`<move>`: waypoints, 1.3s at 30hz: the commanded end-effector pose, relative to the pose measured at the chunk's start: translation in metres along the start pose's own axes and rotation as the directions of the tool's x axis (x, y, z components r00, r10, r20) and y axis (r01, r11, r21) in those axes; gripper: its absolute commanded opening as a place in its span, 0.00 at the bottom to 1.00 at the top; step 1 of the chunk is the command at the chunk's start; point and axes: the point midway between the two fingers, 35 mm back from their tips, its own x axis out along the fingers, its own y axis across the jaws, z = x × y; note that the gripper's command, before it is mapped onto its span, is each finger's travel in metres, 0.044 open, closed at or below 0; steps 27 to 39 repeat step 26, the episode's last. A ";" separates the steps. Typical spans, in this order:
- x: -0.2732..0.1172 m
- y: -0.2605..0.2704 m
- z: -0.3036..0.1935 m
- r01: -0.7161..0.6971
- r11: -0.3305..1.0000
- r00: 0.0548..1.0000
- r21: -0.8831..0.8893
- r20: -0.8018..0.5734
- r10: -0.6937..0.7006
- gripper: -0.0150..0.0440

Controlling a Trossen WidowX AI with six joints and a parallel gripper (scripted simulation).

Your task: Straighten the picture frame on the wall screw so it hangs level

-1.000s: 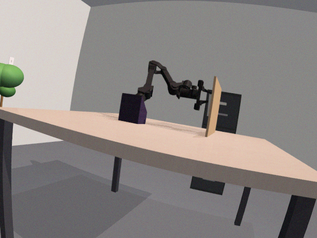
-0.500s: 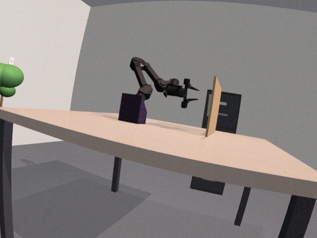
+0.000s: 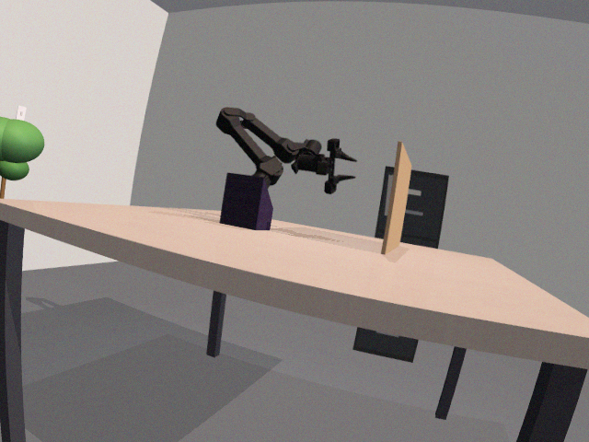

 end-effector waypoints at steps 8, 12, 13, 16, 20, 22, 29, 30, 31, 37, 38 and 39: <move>-0.044 0.019 0.020 -0.008 0.991 1.000 0.136 0.027 0.004 0.69; -0.040 0.018 0.017 -0.015 0.992 1.000 0.126 0.020 0.013 0.69; -0.042 0.018 0.019 -0.025 0.990 1.000 0.137 0.021 0.023 0.69; -0.044 0.019 0.020 -0.034 0.989 0.999 0.147 0.022 0.031 0.69; -0.044 0.019 0.020 -0.034 0.989 0.999 0.147 0.022 0.031 0.69; -0.044 0.019 0.020 -0.034 0.989 0.999 0.147 0.022 0.031 0.69; -0.044 0.019 0.020 -0.034 0.989 0.999 0.147 0.022 0.031 0.69; -0.044 0.019 0.020 -0.034 0.989 0.999 0.147 0.022 0.031 0.69; -0.044 0.019 0.020 -0.034 0.989 0.999 0.147 0.022 0.031 0.69; -0.044 0.019 0.020 -0.034 0.989 0.999 0.147 0.022 0.031 0.69; -0.044 0.019 0.020 -0.034 0.989 0.999 0.147 0.022 0.031 0.69; -0.044 0.019 0.020 -0.034 0.989 0.999 0.147 0.022 0.031 0.69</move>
